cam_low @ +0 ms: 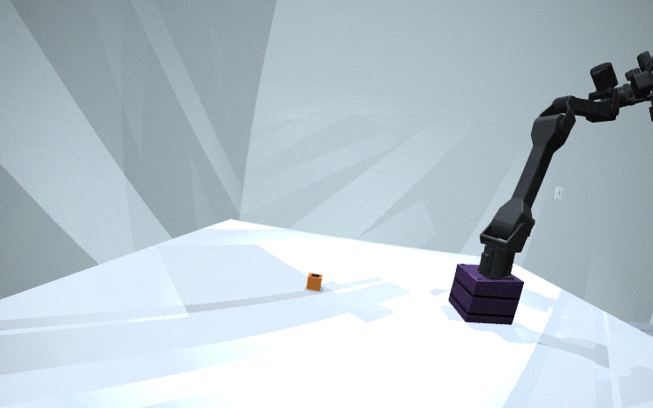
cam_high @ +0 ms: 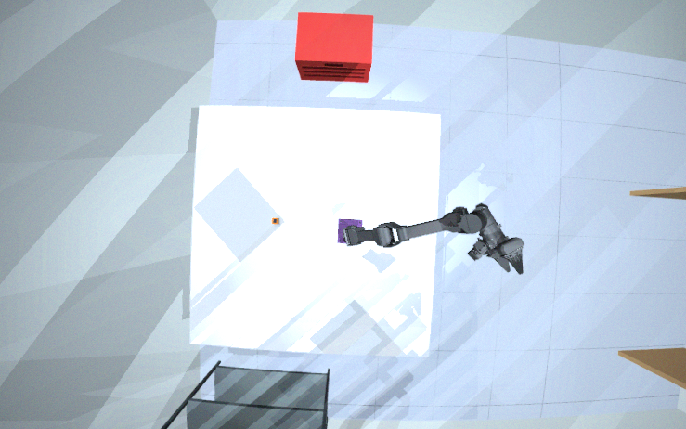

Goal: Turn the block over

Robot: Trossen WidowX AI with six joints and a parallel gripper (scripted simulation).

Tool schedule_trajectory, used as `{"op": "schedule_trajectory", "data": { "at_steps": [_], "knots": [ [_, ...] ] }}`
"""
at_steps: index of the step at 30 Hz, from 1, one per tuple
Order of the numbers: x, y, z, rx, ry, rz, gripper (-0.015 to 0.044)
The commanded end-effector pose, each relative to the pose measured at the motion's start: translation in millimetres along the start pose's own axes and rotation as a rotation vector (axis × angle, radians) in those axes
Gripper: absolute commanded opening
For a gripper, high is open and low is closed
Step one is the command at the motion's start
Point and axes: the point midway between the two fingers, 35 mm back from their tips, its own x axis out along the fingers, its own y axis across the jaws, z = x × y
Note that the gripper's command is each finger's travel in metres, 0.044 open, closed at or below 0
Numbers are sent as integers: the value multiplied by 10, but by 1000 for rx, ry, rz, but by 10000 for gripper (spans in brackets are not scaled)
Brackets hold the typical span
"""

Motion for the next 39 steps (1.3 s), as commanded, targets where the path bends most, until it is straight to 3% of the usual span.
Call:
{"op": "schedule_trajectory", "data": {
  "at_steps": [1, 13, 26, 39],
  "knots": [
    [-8, -2, -9, -2, 4, 0, 426],
    [-805, 21, -626, -178, 326, 63, 440],
    [-2836, -15, -1264, -438, 874, 212, 440],
    [-4777, 5, -970, -585, 1315, 435, 440]
  ]
}}
